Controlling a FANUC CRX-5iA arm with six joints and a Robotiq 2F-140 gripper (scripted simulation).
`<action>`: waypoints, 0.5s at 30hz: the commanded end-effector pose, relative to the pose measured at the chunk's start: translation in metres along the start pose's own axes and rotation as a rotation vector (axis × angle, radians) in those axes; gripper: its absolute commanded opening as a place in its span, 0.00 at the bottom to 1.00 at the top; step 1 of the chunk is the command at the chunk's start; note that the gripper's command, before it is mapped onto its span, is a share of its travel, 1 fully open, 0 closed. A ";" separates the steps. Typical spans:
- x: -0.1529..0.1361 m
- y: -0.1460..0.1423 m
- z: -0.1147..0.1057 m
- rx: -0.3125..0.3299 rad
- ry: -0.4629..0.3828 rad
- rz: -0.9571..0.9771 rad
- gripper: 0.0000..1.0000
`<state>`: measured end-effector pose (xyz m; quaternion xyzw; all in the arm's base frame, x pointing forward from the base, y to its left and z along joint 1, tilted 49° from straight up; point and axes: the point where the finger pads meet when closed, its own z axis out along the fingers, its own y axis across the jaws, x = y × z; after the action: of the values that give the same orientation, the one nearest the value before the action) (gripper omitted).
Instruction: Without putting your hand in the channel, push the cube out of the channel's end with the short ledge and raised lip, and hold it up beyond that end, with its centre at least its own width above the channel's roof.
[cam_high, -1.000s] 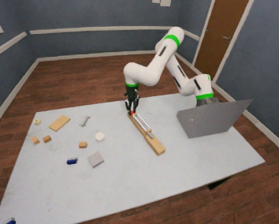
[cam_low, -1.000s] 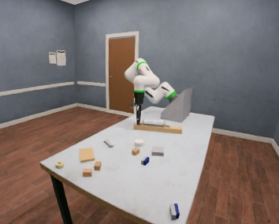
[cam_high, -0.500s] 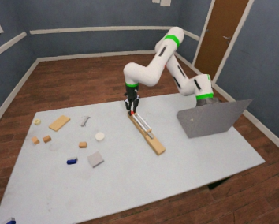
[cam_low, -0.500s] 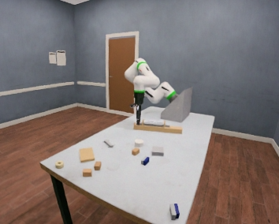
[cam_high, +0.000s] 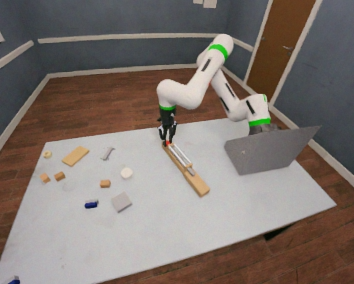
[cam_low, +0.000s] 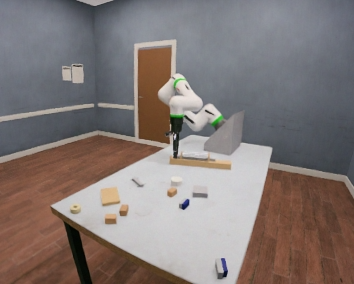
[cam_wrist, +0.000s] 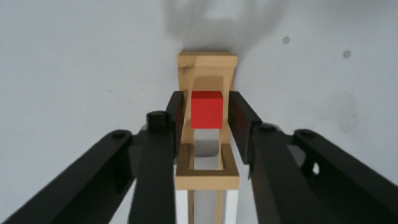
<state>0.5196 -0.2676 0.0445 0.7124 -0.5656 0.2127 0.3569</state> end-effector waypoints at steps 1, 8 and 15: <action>0.000 -0.001 -0.001 0.002 0.001 0.000 0.33; 0.000 -0.001 -0.001 0.002 0.001 0.000 0.10; 0.000 -0.001 -0.001 0.002 0.001 0.000 0.10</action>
<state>0.5198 -0.2675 0.0446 0.7125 -0.5655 0.2128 0.3568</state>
